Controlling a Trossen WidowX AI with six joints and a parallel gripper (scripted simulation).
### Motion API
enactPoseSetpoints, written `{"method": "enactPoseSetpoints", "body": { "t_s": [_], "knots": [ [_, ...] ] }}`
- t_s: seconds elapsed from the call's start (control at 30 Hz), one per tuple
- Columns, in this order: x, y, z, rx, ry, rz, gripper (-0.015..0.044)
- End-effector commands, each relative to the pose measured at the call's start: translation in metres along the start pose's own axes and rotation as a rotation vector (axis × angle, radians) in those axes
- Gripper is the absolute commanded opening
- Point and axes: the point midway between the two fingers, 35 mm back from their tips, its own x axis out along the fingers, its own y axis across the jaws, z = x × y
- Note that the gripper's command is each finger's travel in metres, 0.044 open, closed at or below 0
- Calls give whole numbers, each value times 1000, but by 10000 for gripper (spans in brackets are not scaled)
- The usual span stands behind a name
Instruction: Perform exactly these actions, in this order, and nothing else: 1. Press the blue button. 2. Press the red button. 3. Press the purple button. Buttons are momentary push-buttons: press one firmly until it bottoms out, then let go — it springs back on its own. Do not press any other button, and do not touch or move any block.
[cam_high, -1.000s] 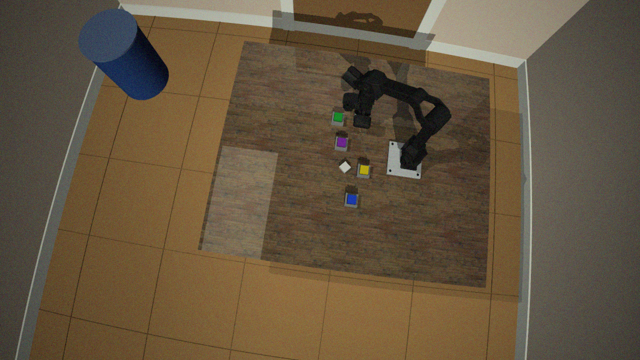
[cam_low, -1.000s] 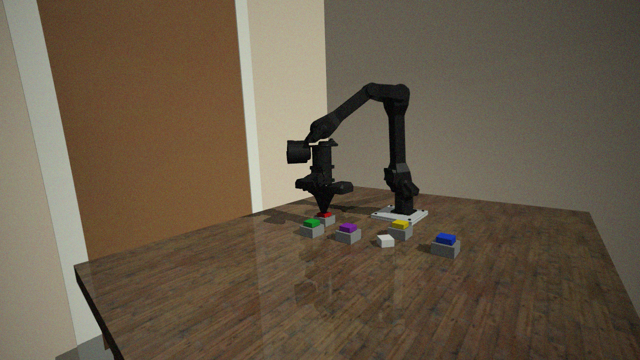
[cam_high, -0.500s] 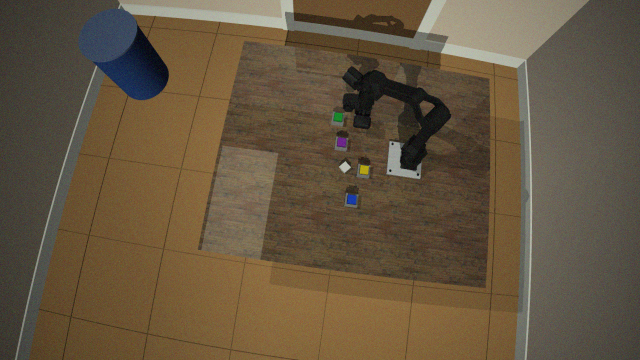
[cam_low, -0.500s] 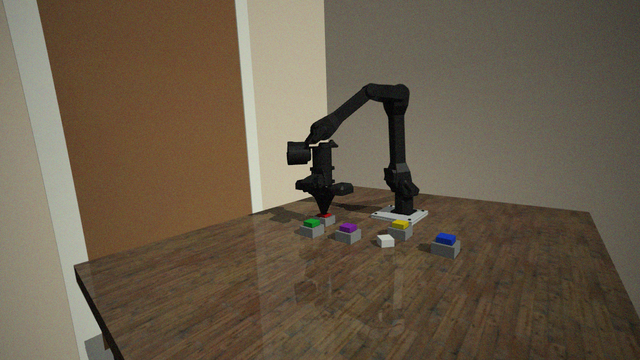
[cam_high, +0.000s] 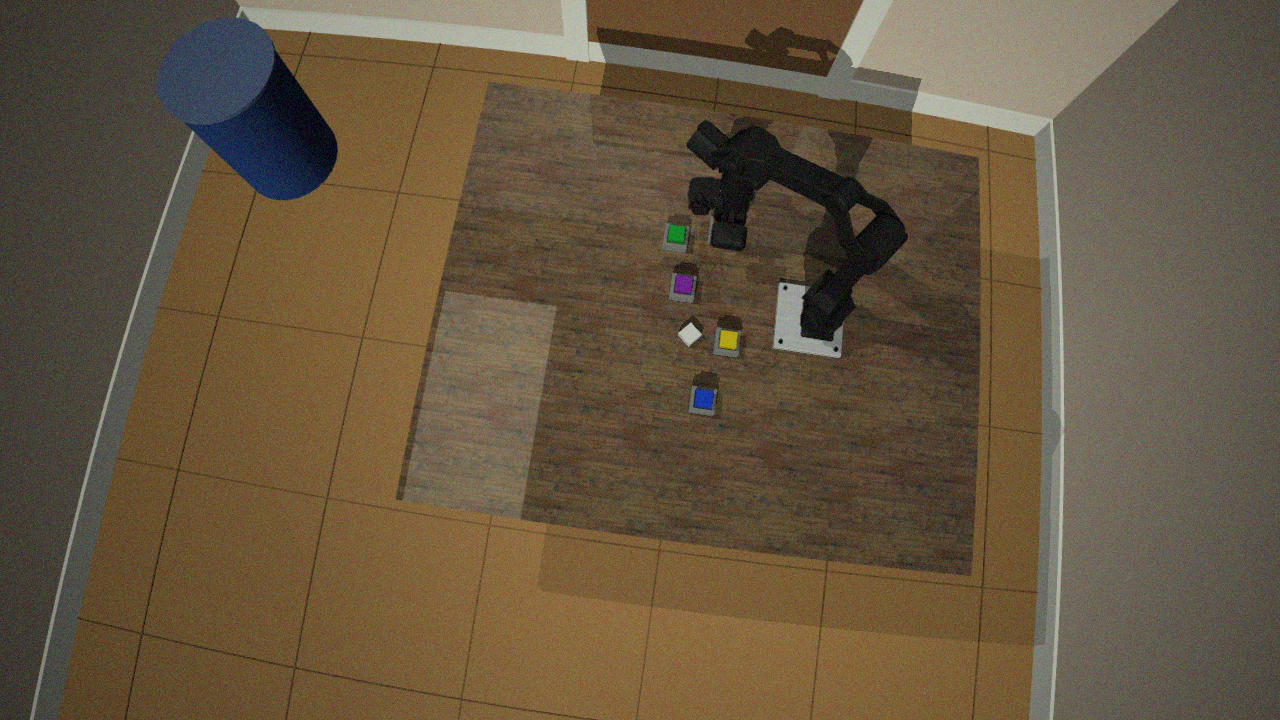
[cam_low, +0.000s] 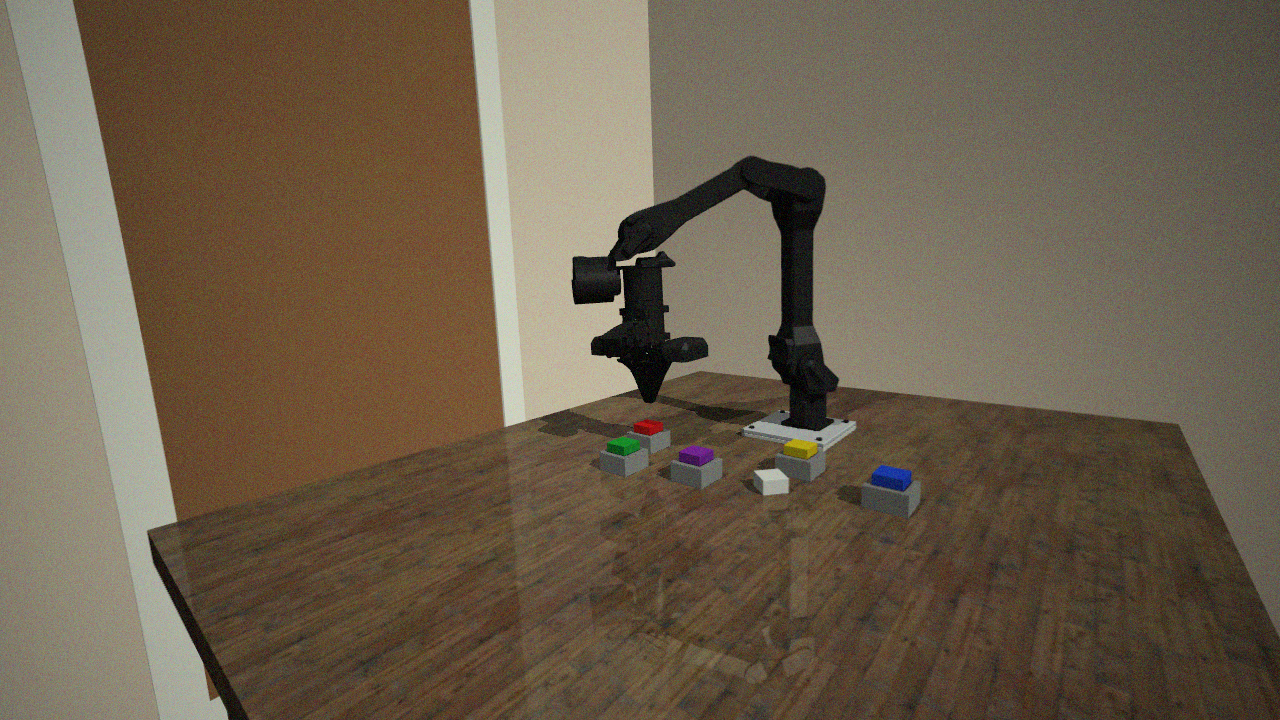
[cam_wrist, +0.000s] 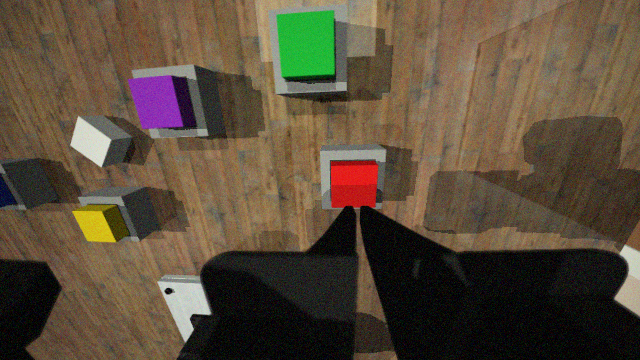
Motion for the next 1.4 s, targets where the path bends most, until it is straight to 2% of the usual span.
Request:
{"method": "enactPoseSetpoints", "body": {
  "t_s": [0.0,0.07,0.23,0.6,0.73,0.93,1.37],
  "knots": [
    [-36,-2,2,-3,-13,-11,20],
    [-52,-1,1,-3,-13,-11,20],
    [-54,6,6,-3,-14,-10,20],
    [-55,129,62,-3,-20,3,20],
    [-53,132,63,-3,-20,4,20],
    [5,132,64,-3,-20,4,20],
    [21,132,64,-3,-20,4,20]
  ]
}}
